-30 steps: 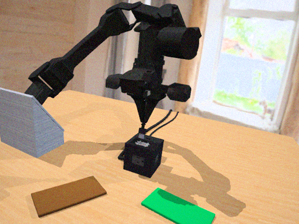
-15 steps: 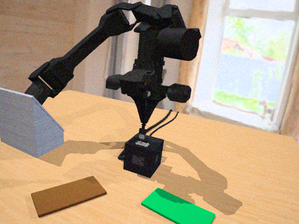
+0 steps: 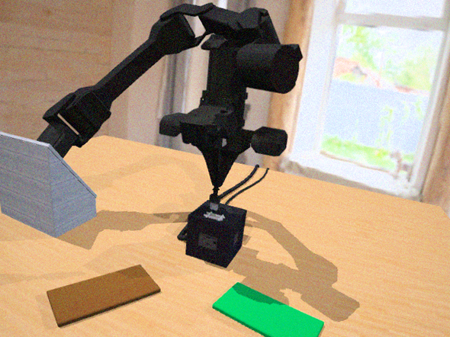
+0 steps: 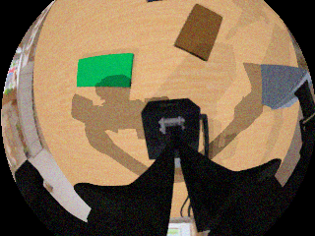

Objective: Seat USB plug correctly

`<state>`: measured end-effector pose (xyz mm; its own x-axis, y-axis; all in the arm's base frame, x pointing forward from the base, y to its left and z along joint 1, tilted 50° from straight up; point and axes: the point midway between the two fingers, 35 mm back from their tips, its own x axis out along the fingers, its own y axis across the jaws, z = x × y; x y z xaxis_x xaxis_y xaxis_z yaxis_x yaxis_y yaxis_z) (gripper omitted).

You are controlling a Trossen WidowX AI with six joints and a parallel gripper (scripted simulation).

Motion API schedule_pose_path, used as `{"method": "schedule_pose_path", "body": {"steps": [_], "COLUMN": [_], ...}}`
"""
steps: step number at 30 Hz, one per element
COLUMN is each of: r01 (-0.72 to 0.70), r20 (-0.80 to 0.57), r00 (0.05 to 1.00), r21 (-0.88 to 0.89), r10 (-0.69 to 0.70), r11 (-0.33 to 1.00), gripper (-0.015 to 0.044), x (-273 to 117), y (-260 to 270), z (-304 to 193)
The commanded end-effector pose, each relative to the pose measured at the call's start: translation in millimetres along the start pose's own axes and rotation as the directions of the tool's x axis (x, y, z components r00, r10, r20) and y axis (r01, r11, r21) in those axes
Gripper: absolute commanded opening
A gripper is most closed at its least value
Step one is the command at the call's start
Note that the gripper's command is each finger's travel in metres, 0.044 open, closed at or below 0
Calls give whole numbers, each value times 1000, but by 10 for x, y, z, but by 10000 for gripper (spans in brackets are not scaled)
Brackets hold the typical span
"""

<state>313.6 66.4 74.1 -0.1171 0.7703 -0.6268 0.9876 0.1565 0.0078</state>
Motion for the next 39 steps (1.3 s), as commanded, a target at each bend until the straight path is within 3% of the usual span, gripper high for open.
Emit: {"method": "schedule_pose_path", "body": {"steps": [1, 39], "r01": [0, 0], "r20": [-10, -43], "r00": [1000, 999], "r21": [-2, 1], "r10": [0, 0], "r11": [1000, 1000], "gripper": [0, 0], "x": [15, 61], "y": [-4, -3], "z": [-2, -23]}}
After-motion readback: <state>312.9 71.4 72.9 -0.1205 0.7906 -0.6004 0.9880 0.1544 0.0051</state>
